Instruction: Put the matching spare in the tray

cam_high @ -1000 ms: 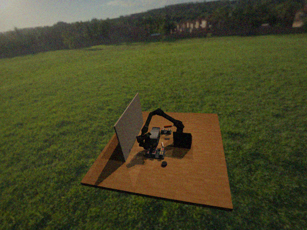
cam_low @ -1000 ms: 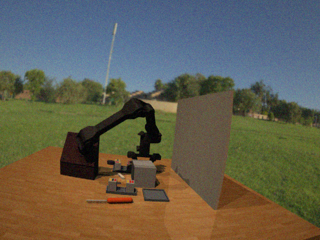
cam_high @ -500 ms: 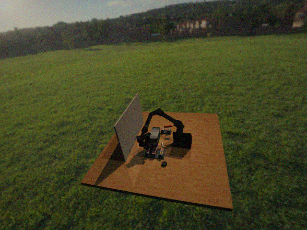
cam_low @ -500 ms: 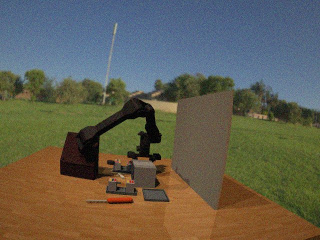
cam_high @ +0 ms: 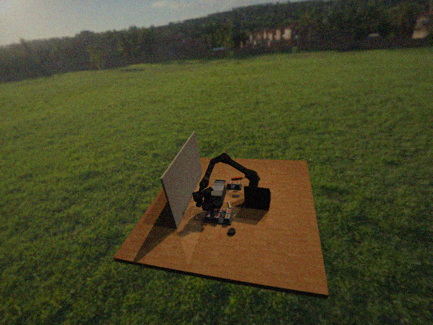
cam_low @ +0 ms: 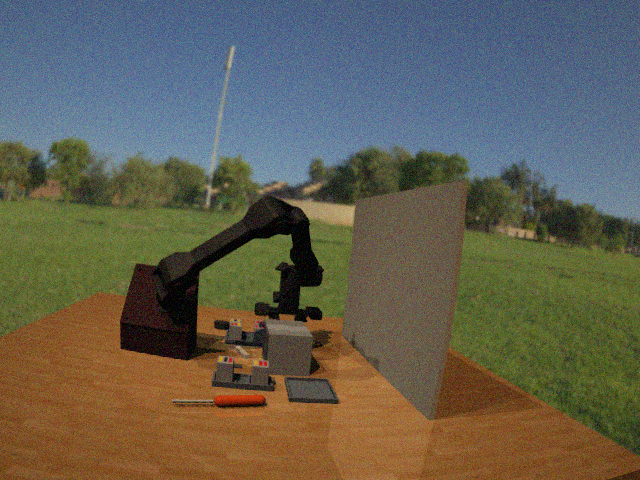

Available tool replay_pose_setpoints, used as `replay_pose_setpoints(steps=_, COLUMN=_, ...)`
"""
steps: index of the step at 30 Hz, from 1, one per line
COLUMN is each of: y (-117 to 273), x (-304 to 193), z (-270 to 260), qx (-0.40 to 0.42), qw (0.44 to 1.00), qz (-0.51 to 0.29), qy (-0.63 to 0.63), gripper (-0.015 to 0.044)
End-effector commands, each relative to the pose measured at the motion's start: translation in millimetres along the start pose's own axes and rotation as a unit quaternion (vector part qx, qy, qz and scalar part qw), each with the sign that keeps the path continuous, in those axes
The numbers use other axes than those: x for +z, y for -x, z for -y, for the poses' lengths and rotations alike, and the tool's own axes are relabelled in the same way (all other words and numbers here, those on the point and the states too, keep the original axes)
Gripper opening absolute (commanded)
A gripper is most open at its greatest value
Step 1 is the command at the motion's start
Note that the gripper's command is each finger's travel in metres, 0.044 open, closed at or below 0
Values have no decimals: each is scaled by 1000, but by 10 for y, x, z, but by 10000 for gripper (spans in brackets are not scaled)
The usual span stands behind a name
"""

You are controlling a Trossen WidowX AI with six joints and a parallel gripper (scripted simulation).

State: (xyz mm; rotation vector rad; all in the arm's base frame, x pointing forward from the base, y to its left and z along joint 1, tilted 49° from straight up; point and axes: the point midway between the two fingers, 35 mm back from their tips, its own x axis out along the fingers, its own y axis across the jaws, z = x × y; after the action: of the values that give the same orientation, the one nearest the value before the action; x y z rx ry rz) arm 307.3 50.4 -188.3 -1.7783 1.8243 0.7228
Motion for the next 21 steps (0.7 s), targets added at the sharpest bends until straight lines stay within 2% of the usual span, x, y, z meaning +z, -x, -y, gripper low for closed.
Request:
replay_pose_setpoints(steps=1, y=-1, x=0, z=-1, qx=0, qw=1000, qz=0, qy=0, gripper=0)
replay_pose_setpoints(steps=8, y=13, x=1, z=1, qx=0, qw=1000, qz=0, qy=0, gripper=0)
replay_pose_setpoints(steps=17, y=738, x=4, z=10, qx=0, qw=1000, qz=1, qy=2, gripper=0)
replay_pose_setpoints(steps=21, y=798, x=1, z=4, qx=0, qw=1000, qz=0, qy=2, gripper=0)
